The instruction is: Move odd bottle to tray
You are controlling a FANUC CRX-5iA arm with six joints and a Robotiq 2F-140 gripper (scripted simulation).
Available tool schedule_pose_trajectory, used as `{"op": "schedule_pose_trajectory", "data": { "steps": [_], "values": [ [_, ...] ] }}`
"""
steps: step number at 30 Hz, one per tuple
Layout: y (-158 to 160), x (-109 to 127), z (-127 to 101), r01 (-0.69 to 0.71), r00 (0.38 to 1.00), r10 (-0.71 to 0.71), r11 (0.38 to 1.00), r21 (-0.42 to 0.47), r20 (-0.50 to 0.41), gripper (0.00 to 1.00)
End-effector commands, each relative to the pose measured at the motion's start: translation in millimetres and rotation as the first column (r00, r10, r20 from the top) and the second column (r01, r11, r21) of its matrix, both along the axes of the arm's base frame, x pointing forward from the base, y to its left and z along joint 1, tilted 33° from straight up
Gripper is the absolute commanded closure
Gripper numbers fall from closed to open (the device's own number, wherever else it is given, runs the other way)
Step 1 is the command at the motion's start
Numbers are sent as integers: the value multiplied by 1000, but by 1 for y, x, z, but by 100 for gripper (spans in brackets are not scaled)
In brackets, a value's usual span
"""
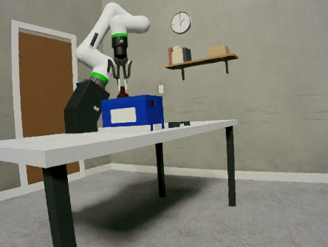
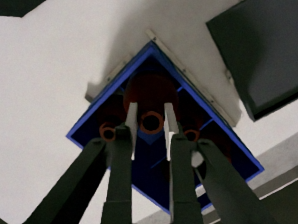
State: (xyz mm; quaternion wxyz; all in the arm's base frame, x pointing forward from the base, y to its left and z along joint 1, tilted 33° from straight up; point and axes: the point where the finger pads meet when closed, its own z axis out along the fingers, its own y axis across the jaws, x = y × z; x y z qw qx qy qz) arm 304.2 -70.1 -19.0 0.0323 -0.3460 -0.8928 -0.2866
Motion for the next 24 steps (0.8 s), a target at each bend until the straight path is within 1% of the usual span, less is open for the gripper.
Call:
{"op": "schedule_pose_trajectory", "data": {
  "steps": [1, 24],
  "values": [
    [-2, 0, 2, 0, 1000, 0, 1000, -1, 1, 90],
    [-13, -3, 20, 0, 1000, 0, 1000, -1, 1, 90]
  ]
}}
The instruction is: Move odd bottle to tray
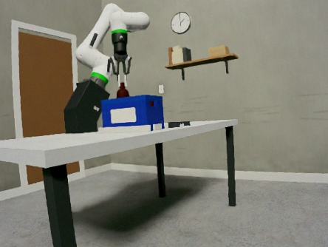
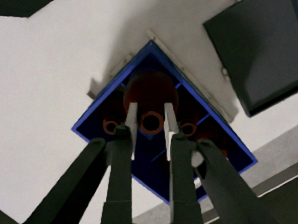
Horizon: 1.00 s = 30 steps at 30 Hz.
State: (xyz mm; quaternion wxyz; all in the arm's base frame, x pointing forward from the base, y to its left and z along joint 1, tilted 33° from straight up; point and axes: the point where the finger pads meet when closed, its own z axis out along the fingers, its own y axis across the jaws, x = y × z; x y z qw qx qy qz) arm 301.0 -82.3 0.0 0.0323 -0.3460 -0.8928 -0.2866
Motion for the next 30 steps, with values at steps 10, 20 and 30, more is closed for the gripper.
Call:
{"op": "schedule_pose_trajectory", "data": {
  "steps": [10, 20, 30],
  "values": [
    [-4, -1, 6, 0, 1000, 0, 1000, -1, 1, 90],
    [-5, -1, 7, 0, 1000, 0, 1000, -1, 1, 90],
    [-5, -1, 7, 0, 1000, 0, 1000, -1, 1, 90]
  ]
}}
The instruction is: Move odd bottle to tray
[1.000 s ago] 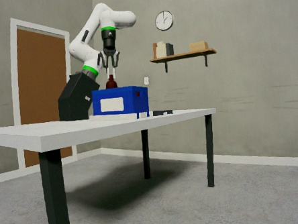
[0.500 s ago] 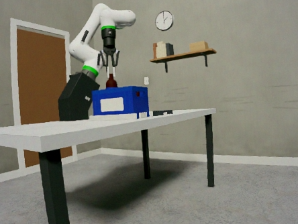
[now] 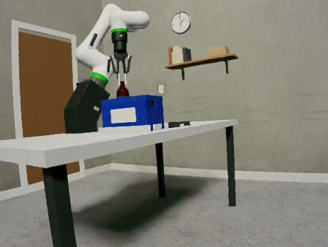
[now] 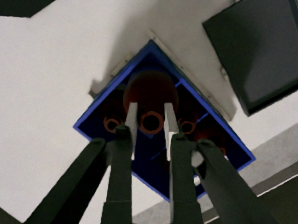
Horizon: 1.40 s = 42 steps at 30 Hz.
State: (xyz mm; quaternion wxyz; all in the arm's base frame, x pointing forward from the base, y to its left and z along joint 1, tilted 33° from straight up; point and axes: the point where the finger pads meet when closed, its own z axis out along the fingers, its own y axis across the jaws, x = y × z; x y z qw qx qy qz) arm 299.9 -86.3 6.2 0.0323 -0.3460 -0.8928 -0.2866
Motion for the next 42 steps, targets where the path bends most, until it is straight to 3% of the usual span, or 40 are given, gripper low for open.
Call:
{"op": "schedule_pose_trajectory", "data": {
  "steps": [1, 42],
  "values": [
    [-1, 0, 0, 0, 1000, 0, 1000, -1, 1, 90],
    [-3, 0, 4, 0, 1000, 0, 1000, -1, 1, 90]
  ]
}}
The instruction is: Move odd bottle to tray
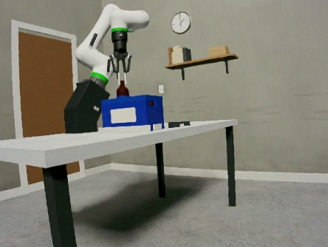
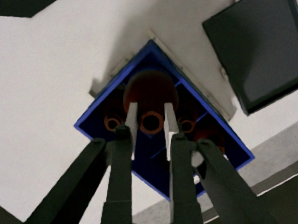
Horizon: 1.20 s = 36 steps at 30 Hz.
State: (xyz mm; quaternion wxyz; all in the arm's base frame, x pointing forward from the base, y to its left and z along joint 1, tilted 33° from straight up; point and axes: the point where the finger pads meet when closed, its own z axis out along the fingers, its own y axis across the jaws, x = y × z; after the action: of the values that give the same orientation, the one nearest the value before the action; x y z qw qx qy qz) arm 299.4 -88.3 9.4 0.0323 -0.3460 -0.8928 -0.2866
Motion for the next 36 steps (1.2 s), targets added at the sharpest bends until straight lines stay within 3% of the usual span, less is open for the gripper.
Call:
{"op": "schedule_pose_trajectory", "data": {
  "steps": [1, 36],
  "values": [
    [-2, 0, 2, 0, 1000, 0, 1000, -1, 1, 90],
    [-19, -5, 28, 0, 1000, 0, 1000, -1, 1, 90]
  ]
}}
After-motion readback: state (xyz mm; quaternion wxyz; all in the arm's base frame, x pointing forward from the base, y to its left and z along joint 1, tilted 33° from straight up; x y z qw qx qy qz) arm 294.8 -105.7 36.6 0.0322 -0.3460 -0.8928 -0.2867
